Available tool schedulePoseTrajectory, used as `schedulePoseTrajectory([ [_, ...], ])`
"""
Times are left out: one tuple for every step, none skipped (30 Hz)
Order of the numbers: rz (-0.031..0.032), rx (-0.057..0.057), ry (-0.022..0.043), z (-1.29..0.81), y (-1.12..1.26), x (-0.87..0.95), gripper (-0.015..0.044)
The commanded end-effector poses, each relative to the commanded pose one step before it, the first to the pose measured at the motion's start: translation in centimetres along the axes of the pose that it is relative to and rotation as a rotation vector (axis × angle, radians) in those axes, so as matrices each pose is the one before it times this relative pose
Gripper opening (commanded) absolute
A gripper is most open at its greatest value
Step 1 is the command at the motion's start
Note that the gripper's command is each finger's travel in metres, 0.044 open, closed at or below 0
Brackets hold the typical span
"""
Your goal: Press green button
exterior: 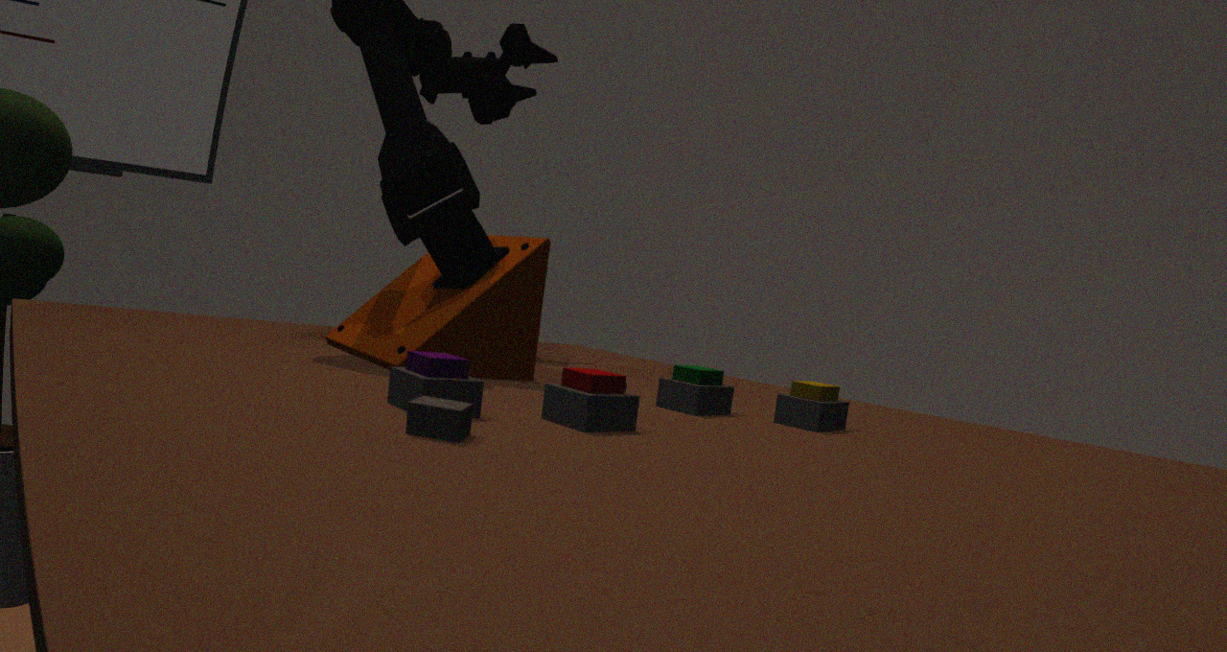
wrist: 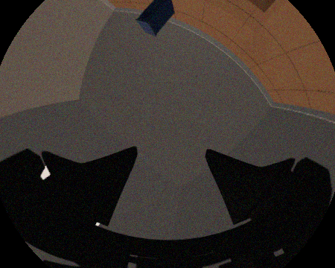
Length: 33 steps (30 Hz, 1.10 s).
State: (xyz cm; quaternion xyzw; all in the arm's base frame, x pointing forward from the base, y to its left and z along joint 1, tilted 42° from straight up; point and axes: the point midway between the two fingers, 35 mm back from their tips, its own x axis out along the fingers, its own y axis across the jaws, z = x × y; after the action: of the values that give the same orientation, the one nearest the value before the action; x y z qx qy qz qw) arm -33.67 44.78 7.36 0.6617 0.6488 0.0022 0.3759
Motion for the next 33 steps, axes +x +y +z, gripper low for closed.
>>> schedulePoseTrajectory([
  [0.00381, 0.0159, -0.00719, 0.168, 0.286, 0.253, 0.0400],
  [0.01197, 0.0479, -0.02131, 0.496, 0.866, 0.749, 0.0400],
  [0.02176, 0.0804, -0.03462, 0.770, 1.480, 1.226, 0.0400],
  [0.02914, 0.0978, -0.04000, 0.795, 1.845, 1.452, 0.0400],
  [0.02826, 0.0872, -0.03356, 0.548, 1.677, 1.270, 0.0400],
  [0.01569, 0.0459, -0.01684, 0.208, 0.891, 0.666, 0.0400],
  [0.02275, 0.0641, -0.02250, 0.241, 1.246, 0.913, 0.0400],
  [0.02872, 0.0773, -0.02556, 0.205, 1.504, 1.079, 0.0400],
  [0.03318, 0.0853, -0.02615, 0.112, 1.654, 1.167, 0.0400],
  [0.03598, 0.0887, -0.02481, -0.013, 1.702, 1.188, 0.0400],
  [0.03691, 0.0878, -0.02212, -0.142, 1.656, 1.153, 0.0400],
  [0.03650, 0.0843, -0.01891, -0.255, 1.554, 1.087, 0.0400],
  [0.03532, 0.0797, -0.01576, -0.344, 1.428, 1.010, 0.0400],
  [0.03397, 0.0753, -0.01298, -0.412, 1.307, 0.939, 0.0400],
  [0.03290, 0.0719, -0.01066, -0.468, 1.206, 0.884, 0.0400],
  [0.03219, 0.0696, -0.00870, -0.518, 1.125, 0.843, 0.0400],
  [0.03184, 0.0682, -0.00700, -0.566, 1.060, 0.816, 0.0400],
  [0.03198, 0.0682, -0.00547, -0.618, 1.014, 0.803, 0.0400],
  [0.03245, 0.0689, -0.00399, -0.675, 0.978, 0.800, 0.0400],
  [0.03294, 0.0699, -0.00248, -0.732, 0.941, 0.800, 0.0400],
  [0.03352, 0.0712, -0.00092, -0.790, 0.905, 0.803, 0.0400],
  [0.03392, 0.0722, 0.00071, -0.845, 0.861, 0.803, 0.0400],
  [0.03435, 0.0735, 0.00239, -0.899, 0.815, 0.805, 0.0400],
  [0.03453, 0.0745, 0.00412, -0.948, 0.762, 0.804, 0.0400],
  [0.03453, 0.0752, 0.00587, -0.990, 0.703, 0.800, 0.0400],
  [0.03429, 0.0756, 0.00760, -1.024, 0.638, 0.793, 0.0400],
  [0.03392, 0.0759, 0.00931, -1.052, 0.571, 0.785, 0.0400],
  [0.03331, 0.0759, 0.01095, -1.071, 0.500, 0.773, 0.0400],
  [0.03268, 0.0760, 0.01256, -1.087, 0.430, 0.763, 0.0400],
  [0.03212, 0.0763, 0.01419, -1.103, 0.363, 0.756, 0.0400],
  [0.03147, 0.0767, 0.01581, -1.114, 0.294, 0.749, 0.0400],
  [0.03074, 0.0771, 0.01739, -1.121, 0.226, 0.742, 0.0400],
  [0.02989, 0.0773, 0.01892, -1.123, 0.157, 0.734, 0.0400],
])
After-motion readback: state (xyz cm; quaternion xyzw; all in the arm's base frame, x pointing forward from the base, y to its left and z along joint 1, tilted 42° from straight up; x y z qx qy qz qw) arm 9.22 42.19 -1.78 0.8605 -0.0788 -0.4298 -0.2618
